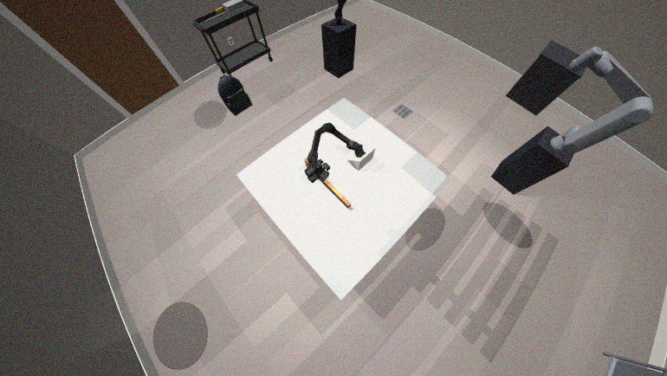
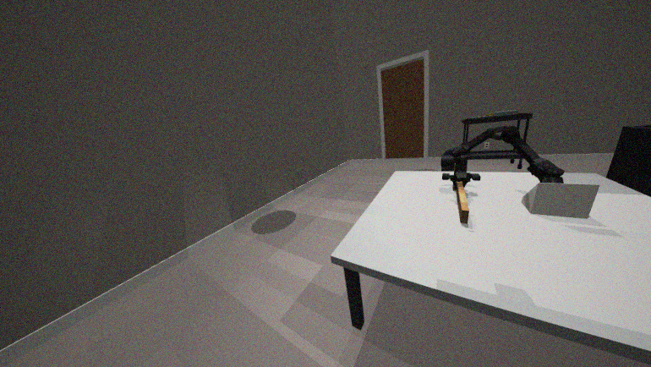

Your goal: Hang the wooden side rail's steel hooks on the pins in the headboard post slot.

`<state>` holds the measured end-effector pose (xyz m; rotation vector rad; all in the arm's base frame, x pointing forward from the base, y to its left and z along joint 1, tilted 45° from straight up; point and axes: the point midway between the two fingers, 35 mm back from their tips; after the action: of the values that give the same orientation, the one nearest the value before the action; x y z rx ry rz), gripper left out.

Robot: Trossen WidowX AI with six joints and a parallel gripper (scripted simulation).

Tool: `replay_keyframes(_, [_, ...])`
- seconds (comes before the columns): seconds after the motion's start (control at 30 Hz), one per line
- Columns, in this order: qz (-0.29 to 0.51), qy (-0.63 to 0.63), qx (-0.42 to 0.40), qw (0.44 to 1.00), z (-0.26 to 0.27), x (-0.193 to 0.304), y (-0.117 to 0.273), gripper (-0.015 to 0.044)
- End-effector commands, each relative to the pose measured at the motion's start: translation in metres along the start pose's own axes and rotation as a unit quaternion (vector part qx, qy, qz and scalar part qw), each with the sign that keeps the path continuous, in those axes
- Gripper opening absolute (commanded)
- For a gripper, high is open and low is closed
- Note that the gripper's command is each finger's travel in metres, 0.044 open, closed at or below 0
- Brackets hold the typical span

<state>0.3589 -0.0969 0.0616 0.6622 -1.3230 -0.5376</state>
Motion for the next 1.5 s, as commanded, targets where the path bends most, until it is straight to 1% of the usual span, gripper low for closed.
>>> replay_keyframes(0.0, [0.002,0.002,0.003,1.0,-0.0015,0.0009,0.002,0.0])
replay_keyframes(1.47, [0.002,0.002,0.003,1.0,-0.0006,0.0056,0.0025,0.0])
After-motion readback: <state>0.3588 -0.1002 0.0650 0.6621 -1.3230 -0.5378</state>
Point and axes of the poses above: the point midway between the two fingers, 35 mm back from their tips, its own y axis back along the fingers, its own z axis across the jaws, x = y × z, and after that the axes turned 11 degrees about y, right-handed
